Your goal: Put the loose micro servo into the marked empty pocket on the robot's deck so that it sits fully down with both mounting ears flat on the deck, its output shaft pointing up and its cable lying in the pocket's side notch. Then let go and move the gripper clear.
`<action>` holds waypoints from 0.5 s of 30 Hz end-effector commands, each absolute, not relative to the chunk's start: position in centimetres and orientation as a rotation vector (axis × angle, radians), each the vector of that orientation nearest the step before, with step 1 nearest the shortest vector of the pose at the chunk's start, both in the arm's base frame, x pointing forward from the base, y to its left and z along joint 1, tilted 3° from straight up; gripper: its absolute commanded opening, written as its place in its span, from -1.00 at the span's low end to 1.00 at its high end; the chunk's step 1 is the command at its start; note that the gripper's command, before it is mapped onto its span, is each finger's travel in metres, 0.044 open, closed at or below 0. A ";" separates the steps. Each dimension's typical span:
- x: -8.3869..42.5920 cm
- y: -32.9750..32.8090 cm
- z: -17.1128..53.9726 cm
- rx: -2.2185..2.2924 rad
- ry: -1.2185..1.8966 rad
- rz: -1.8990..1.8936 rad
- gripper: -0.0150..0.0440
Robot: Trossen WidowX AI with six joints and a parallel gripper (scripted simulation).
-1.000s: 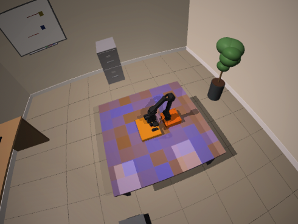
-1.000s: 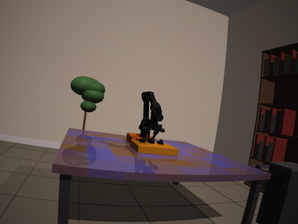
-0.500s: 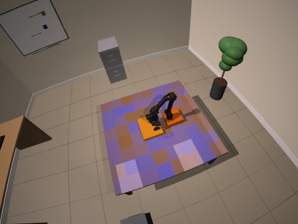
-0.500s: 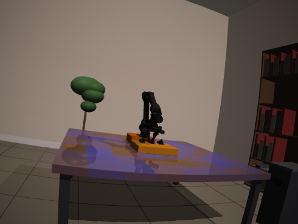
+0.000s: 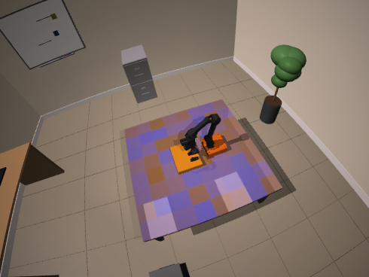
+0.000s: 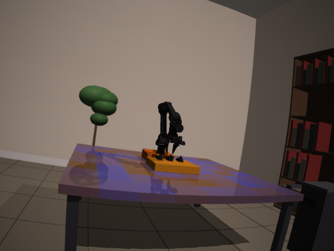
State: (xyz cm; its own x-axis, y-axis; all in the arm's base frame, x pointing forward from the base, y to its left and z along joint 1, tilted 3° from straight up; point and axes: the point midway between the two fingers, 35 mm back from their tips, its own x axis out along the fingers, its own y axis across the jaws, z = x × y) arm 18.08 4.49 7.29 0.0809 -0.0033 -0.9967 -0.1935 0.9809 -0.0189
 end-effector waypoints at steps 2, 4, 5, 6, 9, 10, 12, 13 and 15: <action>18.8 4.6 7.8 -0.161 1.489 0.142 0.41; 19.9 4.9 8.7 -0.161 1.488 0.142 0.59; 20.6 5.1 9.3 -0.161 1.488 0.142 0.68; 21.4 5.2 9.9 -0.161 1.488 0.142 0.77; 23.9 5.8 11.9 -0.161 1.487 0.142 1.00; 24.7 5.9 12.4 -0.161 1.487 0.142 1.00; 26.3 6.3 13.6 -0.160 1.486 0.142 1.00; 27.2 6.4 14.1 -0.160 1.486 0.142 1.00; 28.2 6.6 14.7 -0.160 1.486 0.142 1.00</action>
State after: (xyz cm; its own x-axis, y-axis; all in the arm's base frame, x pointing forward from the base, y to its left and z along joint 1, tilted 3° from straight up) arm 26.94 6.38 14.01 0.0912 -0.0022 -0.9958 -0.1877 0.9820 -0.0193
